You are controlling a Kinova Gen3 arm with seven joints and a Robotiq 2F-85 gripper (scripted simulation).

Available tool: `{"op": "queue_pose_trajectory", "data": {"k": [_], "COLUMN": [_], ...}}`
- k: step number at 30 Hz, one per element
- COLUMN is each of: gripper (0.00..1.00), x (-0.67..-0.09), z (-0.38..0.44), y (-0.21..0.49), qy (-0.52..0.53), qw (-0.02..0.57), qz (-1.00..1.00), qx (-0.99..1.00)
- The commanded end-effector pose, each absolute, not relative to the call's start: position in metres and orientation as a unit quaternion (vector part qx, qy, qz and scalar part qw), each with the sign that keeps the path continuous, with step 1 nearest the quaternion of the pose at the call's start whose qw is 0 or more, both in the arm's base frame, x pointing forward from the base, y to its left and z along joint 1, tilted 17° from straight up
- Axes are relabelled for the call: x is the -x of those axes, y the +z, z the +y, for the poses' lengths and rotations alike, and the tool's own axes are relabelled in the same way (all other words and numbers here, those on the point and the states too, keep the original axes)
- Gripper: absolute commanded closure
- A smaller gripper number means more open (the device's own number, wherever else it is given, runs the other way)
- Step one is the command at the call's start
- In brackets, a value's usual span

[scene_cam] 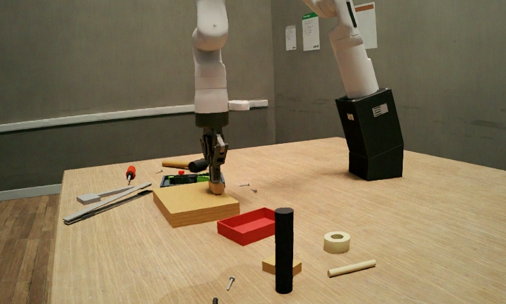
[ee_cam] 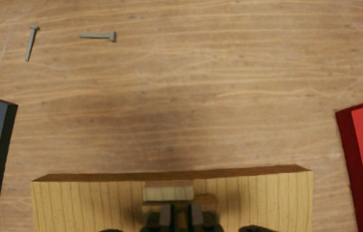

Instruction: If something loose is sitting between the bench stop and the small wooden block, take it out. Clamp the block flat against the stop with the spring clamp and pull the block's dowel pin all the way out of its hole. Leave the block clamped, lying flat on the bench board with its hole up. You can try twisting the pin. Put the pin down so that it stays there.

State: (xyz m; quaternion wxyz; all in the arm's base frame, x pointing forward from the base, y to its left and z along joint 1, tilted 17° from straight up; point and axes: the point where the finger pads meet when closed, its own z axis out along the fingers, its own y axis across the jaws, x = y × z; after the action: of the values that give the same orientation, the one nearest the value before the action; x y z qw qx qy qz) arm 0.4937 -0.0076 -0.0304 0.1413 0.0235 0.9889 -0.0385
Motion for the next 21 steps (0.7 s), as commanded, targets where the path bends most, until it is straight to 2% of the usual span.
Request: {"op": "queue_pose_trajectory", "data": {"k": [1, 21], "gripper": [0.90, 0.90], "x": [-0.4952, -0.4968], "z": [-0.0047, -0.0053], "y": [-0.0311, -0.0325], "qy": [-0.038, -0.038], "qw": [0.144, 0.144], "qz": [0.989, 0.989], "qx": [-0.016, -0.017]}}
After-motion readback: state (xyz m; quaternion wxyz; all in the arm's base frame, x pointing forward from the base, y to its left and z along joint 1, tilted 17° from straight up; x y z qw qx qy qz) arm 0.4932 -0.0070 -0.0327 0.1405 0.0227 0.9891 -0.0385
